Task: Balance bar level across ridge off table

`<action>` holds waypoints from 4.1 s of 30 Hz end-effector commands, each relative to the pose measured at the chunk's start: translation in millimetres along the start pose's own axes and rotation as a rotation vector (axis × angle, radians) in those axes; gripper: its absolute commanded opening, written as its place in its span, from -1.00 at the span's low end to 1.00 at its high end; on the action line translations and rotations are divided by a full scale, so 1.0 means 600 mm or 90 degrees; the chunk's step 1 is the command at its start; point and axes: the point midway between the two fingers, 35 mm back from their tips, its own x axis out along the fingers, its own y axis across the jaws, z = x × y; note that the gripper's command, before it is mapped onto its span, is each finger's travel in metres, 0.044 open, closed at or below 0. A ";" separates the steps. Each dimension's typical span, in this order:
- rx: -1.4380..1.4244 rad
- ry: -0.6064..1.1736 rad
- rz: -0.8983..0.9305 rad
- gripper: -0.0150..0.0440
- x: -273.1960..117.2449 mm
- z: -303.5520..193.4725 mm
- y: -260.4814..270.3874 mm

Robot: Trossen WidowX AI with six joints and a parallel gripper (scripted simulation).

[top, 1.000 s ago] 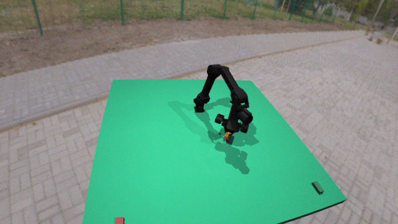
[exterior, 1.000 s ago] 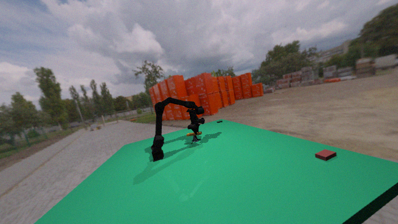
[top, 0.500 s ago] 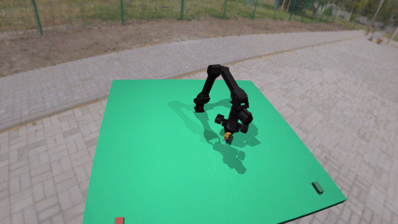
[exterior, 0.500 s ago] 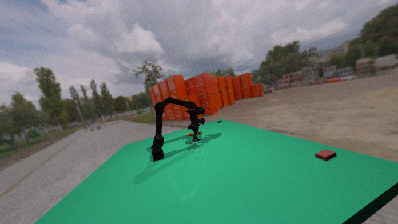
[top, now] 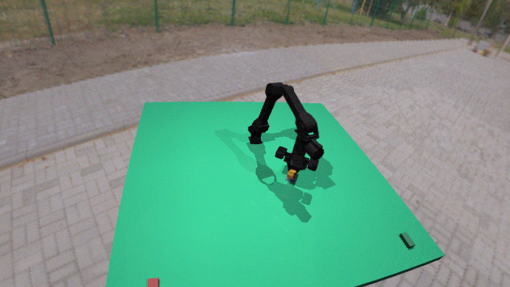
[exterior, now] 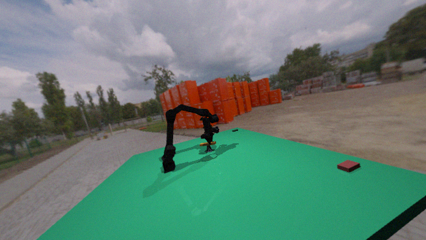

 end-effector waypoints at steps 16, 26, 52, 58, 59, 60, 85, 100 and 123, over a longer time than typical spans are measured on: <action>0.001 0.002 0.002 -0.49 0.003 0.000 0.001; 0.001 0.002 0.002 -0.49 0.005 0.000 0.001; 0.001 0.002 0.002 -0.49 0.005 0.000 0.001; 0.001 0.001 0.003 -0.49 0.004 0.000 0.000; 0.001 0.001 0.003 -0.49 0.004 0.000 0.000; 0.001 0.001 0.003 -0.49 0.004 0.000 0.000; 0.001 0.001 0.003 -0.49 0.004 0.000 0.000; 0.001 0.001 0.003 0.07 0.004 0.000 0.000; 0.001 0.001 0.003 0.09 0.004 0.000 0.000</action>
